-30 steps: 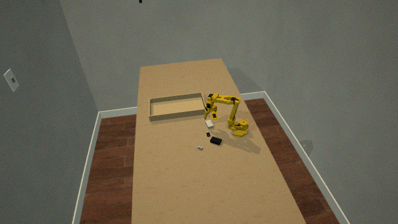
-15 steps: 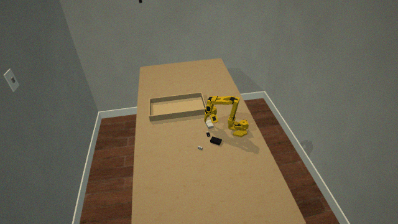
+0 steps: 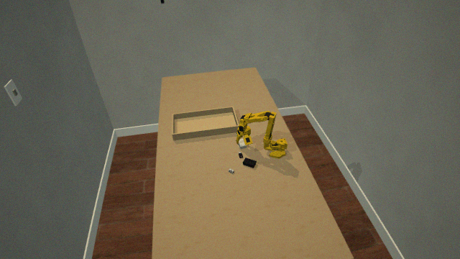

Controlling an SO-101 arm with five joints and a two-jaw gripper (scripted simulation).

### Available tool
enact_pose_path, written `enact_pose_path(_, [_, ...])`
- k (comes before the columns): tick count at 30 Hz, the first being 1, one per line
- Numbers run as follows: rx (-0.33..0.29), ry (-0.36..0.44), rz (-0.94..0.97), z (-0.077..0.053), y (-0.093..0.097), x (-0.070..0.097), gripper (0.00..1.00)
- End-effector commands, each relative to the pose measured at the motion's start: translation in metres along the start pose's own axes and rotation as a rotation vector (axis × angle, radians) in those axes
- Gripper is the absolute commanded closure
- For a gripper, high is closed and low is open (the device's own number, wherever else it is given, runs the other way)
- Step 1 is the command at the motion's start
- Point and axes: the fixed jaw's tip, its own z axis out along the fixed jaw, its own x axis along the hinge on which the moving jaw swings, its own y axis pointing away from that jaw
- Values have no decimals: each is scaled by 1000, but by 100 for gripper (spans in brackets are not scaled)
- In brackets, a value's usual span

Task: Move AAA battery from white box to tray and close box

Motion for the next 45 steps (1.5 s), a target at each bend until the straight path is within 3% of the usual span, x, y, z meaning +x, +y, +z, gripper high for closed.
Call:
enact_pose_path(1, [21, 16, -11, 0, -4, 1, 72])
enact_pose_path(45, [21, 16, -11, 5, -3, 0, 72])
